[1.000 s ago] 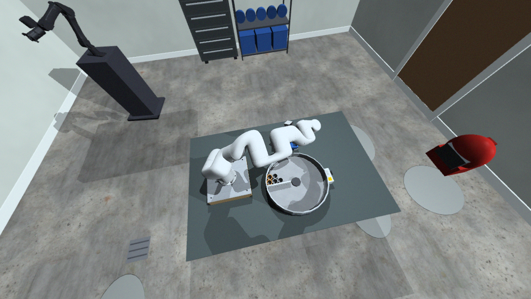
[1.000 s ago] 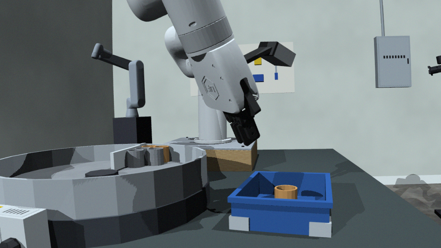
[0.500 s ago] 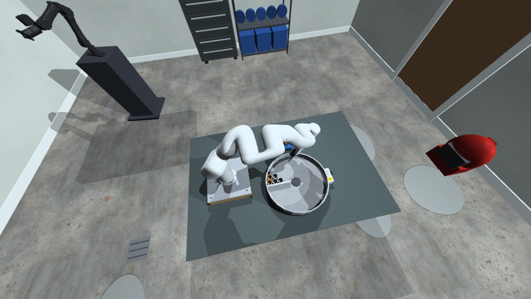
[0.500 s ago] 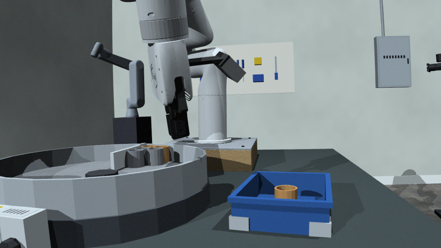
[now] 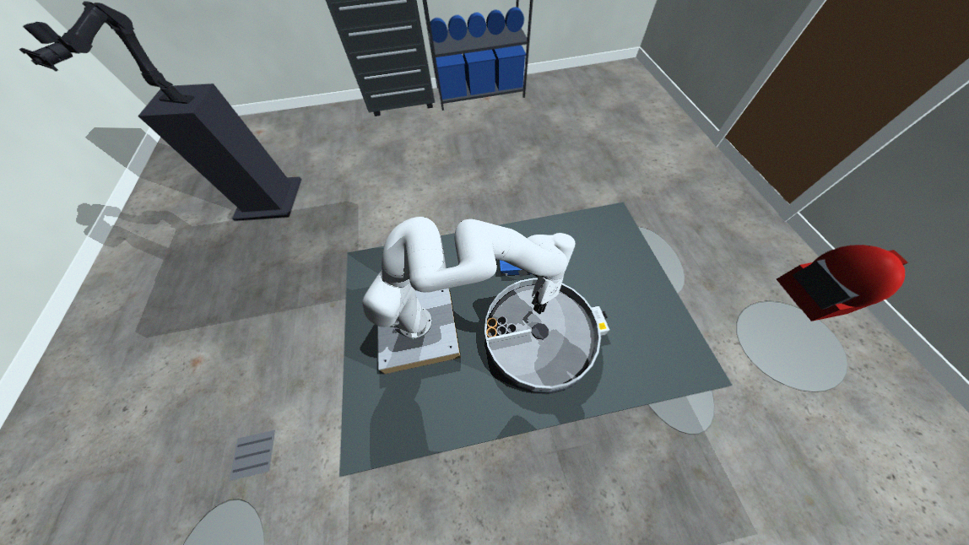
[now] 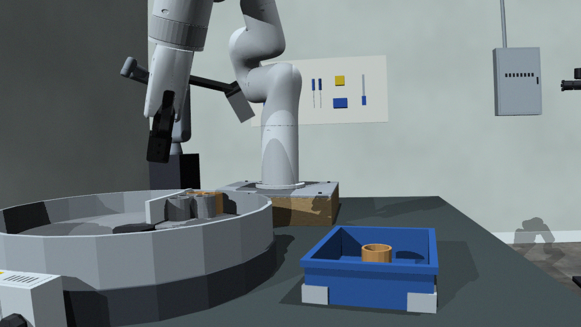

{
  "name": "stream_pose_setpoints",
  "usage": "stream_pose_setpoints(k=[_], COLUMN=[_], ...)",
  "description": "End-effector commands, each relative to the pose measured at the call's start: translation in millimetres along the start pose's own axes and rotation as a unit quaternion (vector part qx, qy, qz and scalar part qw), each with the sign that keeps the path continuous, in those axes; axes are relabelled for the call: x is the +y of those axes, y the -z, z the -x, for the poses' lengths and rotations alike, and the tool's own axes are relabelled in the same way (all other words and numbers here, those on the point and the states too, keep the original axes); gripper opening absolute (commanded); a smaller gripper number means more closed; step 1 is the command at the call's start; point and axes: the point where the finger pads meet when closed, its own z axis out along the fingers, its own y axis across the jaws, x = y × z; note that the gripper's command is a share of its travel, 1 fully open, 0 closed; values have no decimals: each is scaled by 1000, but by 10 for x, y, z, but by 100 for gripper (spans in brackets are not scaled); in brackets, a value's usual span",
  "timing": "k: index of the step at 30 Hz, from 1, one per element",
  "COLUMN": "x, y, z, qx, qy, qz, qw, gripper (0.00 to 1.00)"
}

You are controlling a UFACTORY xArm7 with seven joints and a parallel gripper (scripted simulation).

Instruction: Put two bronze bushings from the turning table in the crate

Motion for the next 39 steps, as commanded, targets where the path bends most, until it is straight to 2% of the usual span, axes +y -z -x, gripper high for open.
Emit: stream_pose_setpoints(k=[1, 7, 13, 16, 19, 29, 33, 35, 39], x=[-182, -546, -828, -932, -961, -1122, -1138, -1138, -1142], y=[-14, -50, -80, -100, -107, -210, -262, -262, -316], z=[215, 559, 755, 792, 795, 587, 407, 407, 193], qx=[-45, -127, -197, -227, -236, -300, -312, -312, -319], qy=[-11, -20, -13, -4, 0, 50, 74, 74, 99], qz=[3, 6, 23, 37, 42, 109, 139, 139, 169], qw=[999, 992, 980, 973, 971, 947, 937, 937, 927], gripper=[10, 10, 10, 10, 10, 10, 10, 10, 10])
